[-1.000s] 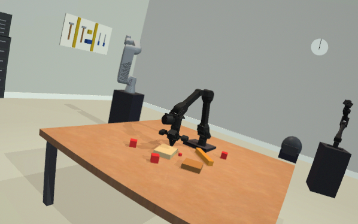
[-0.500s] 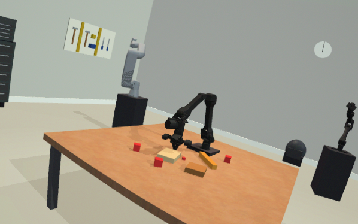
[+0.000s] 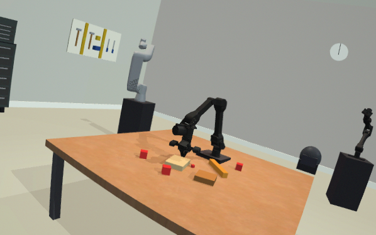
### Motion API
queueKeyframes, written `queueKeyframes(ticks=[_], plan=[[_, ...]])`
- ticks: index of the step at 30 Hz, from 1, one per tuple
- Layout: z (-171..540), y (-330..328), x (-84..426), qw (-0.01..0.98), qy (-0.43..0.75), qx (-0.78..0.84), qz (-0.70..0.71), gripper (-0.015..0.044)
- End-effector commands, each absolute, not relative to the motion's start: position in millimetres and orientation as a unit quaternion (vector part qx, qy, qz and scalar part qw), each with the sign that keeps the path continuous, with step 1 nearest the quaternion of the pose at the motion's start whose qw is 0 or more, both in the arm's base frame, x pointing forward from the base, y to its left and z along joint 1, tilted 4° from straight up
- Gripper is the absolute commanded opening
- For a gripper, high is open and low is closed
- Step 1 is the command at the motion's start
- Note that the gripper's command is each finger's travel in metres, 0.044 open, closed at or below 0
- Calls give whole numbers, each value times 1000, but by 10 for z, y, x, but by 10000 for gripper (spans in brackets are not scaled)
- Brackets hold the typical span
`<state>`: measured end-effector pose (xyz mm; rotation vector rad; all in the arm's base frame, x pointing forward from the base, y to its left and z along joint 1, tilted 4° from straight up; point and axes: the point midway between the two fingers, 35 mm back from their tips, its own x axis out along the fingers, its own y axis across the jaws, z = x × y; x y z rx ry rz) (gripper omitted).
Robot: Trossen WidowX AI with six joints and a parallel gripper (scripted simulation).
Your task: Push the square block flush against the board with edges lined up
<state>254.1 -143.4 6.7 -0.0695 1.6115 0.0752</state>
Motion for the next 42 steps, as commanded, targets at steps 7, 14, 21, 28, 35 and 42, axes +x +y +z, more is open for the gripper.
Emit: queueKeyframes(ticks=[7, 14, 21, 28, 35, 42], plan=[[73, -1443, 2641, 693, 719, -31, 32, 0], [74, -1441, 2692, 693, 719, -31, 32, 0], [74, -1439, 2744, 693, 719, -31, 32, 0], [74, -1435, 2795, 694, 719, -31, 32, 0], [73, -1431, 2847, 694, 719, -31, 32, 0], [72, -1426, 2898, 694, 719, -31, 32, 0]])
